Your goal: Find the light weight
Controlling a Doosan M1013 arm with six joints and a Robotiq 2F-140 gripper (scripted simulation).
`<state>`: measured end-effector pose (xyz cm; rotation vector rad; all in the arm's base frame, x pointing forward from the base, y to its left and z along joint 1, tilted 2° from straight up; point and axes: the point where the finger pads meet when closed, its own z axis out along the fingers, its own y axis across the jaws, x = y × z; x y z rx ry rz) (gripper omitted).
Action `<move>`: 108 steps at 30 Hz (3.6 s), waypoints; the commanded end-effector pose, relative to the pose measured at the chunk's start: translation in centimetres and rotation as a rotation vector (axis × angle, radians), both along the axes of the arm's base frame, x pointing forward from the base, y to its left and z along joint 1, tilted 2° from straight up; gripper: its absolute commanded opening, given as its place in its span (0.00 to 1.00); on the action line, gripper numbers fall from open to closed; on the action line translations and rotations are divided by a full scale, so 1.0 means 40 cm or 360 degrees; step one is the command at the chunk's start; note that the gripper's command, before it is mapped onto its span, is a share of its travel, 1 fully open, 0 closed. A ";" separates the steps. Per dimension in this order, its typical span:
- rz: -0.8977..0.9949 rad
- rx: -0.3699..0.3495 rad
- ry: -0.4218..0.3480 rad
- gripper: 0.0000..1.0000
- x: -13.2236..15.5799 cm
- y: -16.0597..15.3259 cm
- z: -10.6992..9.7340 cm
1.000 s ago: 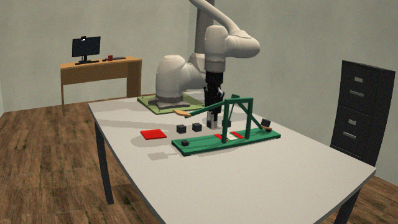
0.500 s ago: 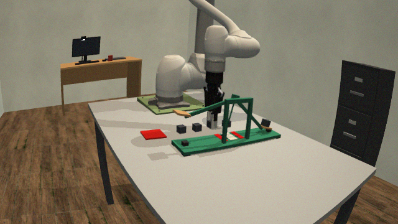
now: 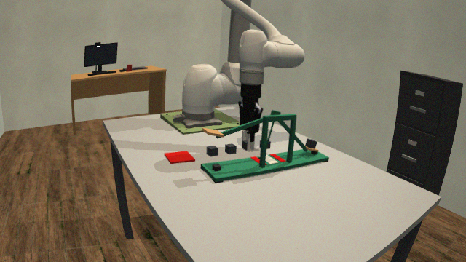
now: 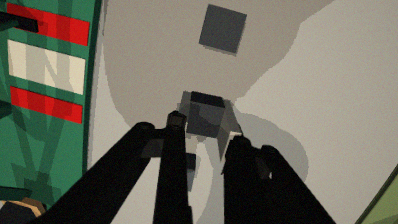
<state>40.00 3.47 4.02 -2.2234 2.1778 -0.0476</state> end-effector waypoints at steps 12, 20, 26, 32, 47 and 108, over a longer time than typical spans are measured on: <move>0.0000 0.0000 0.0000 0.24 0.000 0.000 -0.008; 0.0000 0.0000 0.0000 0.24 0.000 0.000 -0.009; 0.0000 0.0000 0.0000 0.24 0.000 0.000 -0.009; 0.0000 0.0000 0.0000 0.24 0.000 0.000 -0.009; 0.0000 0.0000 0.0000 0.24 0.000 0.000 -0.009; 0.0000 0.0000 0.0000 0.35 -0.009 0.000 0.215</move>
